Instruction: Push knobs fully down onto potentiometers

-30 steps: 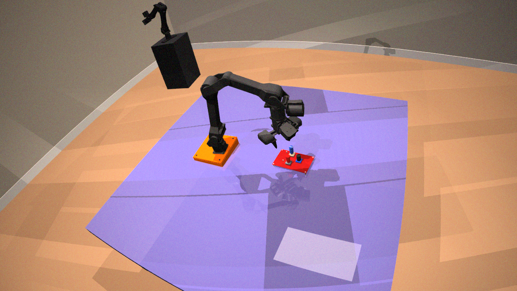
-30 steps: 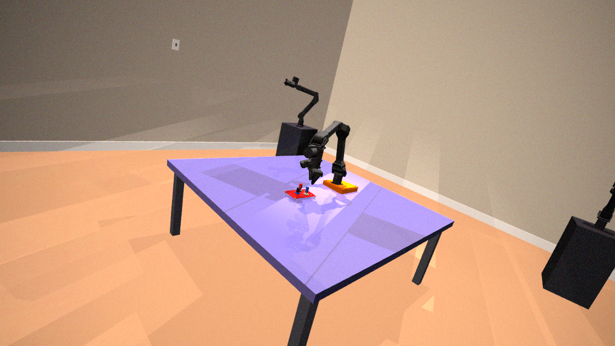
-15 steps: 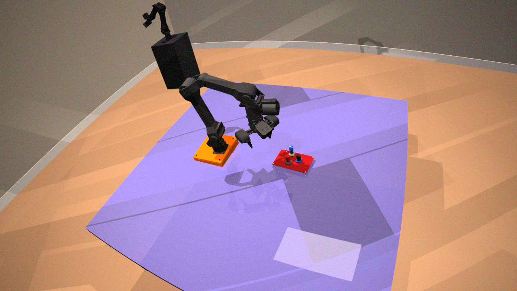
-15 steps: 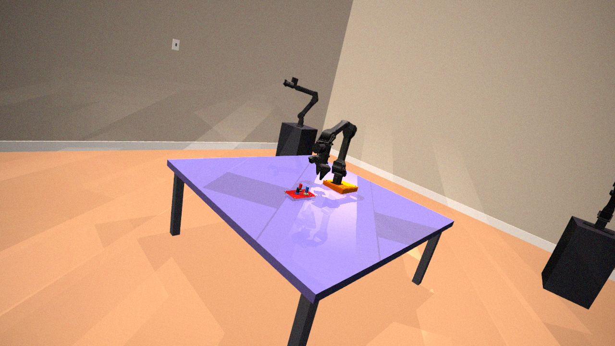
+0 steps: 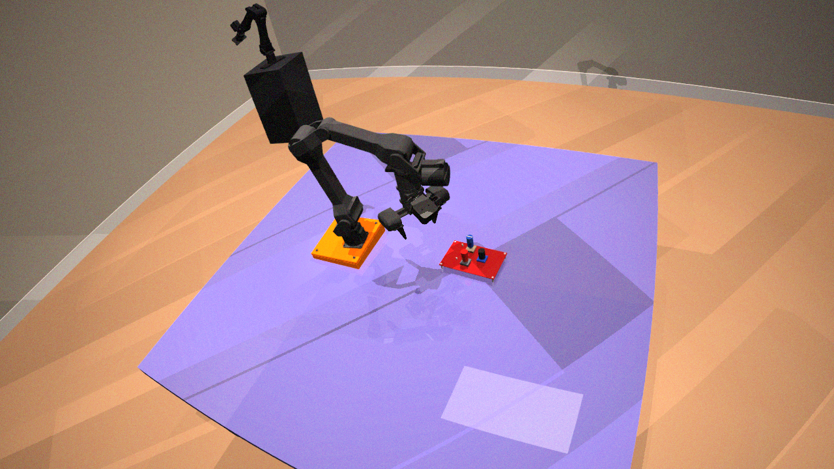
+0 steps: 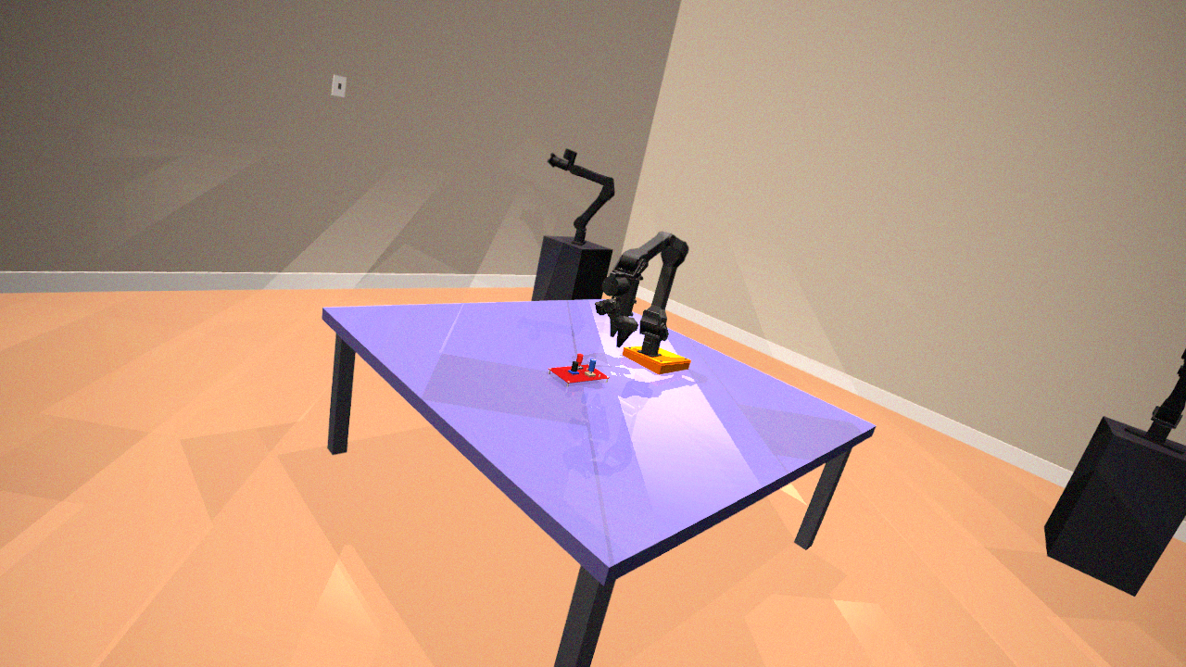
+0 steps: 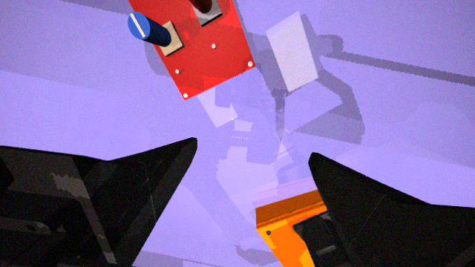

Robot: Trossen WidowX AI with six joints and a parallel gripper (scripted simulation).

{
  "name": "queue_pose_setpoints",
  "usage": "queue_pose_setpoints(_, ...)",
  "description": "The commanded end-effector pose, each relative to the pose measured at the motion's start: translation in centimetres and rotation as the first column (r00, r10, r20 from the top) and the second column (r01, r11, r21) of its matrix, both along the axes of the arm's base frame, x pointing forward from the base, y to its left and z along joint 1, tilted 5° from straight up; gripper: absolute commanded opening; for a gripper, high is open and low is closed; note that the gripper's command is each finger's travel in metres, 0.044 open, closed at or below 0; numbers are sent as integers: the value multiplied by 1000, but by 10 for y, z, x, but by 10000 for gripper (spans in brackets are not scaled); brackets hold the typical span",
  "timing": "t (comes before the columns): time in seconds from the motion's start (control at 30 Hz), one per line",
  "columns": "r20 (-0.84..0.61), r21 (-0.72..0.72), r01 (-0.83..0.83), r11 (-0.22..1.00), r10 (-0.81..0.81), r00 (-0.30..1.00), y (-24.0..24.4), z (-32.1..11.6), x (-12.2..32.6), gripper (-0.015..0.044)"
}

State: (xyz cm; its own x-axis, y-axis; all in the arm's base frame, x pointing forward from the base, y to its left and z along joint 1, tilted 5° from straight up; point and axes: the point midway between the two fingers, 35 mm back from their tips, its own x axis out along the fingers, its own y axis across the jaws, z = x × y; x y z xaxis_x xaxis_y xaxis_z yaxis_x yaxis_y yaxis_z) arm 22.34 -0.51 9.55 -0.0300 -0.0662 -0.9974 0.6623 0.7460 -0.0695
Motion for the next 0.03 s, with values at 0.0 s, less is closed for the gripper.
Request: queue_pose_setpoints(0.0,-3,0,-6,1000,6,1000,0,0,-1,440)
